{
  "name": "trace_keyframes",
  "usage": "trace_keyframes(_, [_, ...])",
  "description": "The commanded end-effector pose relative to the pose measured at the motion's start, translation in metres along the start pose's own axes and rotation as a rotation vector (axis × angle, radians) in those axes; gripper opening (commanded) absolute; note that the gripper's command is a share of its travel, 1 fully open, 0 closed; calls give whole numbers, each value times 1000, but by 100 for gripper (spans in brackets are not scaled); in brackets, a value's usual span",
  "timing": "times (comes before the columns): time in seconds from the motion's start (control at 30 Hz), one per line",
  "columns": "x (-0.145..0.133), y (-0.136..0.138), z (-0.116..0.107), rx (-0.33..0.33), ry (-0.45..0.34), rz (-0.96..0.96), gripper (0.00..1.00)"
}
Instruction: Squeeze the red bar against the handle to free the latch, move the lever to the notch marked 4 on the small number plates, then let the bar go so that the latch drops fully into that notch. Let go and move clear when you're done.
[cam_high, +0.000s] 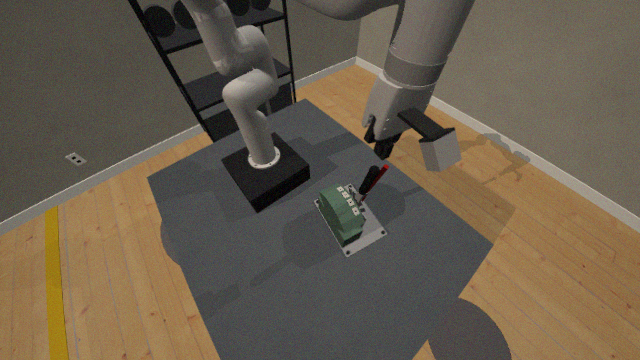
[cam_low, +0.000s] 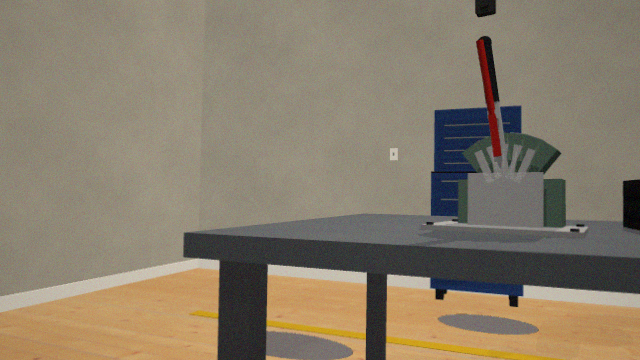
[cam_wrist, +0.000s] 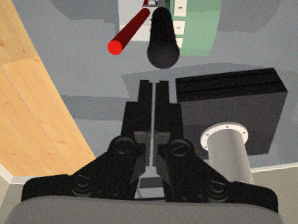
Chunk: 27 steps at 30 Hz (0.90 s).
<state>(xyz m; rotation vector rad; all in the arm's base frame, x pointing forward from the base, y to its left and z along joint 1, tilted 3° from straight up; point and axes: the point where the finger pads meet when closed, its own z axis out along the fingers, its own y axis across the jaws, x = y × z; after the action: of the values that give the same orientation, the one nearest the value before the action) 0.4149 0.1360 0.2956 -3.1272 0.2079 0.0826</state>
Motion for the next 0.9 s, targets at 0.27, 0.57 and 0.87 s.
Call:
trace_keyframes(0.27, [1,0,-2,2,4,0,99])
trace_keyframes(0.57, [1,0,-2,2,4,0,99])
trace_keyframes(0.87, [1,0,-2,2,4,0,99])
